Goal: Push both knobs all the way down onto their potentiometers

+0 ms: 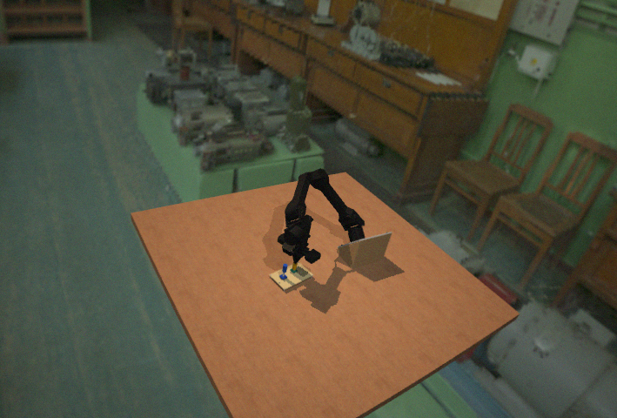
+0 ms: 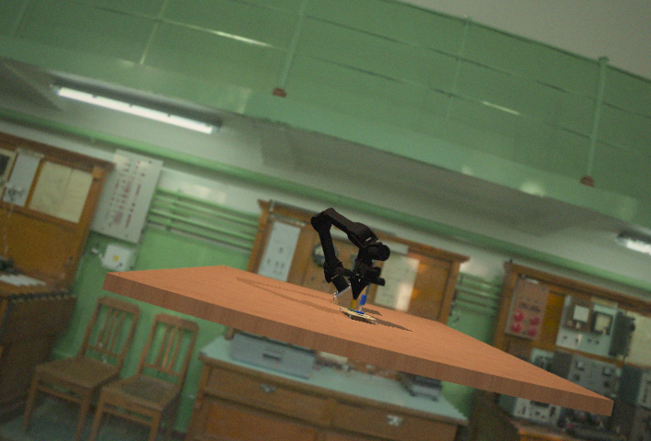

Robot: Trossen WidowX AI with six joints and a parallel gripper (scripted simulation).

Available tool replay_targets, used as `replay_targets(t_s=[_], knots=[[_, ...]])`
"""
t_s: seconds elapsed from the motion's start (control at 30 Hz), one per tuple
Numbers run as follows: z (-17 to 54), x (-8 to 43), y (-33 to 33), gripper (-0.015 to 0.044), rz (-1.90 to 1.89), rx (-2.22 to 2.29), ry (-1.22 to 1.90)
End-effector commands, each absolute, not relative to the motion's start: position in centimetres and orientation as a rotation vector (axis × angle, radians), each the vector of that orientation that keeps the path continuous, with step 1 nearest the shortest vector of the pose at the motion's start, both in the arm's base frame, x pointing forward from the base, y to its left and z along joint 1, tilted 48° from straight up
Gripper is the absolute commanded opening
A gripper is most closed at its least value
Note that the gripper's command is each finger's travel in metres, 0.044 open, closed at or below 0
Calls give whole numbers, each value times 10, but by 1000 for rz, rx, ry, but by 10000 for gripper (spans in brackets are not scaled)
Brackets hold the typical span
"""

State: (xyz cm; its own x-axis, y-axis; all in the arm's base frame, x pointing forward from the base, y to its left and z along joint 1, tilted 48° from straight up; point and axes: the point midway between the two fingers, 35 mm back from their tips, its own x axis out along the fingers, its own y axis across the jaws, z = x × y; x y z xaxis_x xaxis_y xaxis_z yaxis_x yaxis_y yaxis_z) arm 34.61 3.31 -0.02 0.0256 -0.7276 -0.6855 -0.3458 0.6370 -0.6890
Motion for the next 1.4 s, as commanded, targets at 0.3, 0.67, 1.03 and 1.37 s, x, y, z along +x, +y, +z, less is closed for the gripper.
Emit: replay_targets(t_s=[0.3,0.67,1.03,1.37], knots=[[-7,348,22,0,-391,-905,1590],[-8,348,21,0,-392,-905,1590],[-8,348,21,0,-392,-905,1590],[-3,349,27,0,-391,-904,1590]])
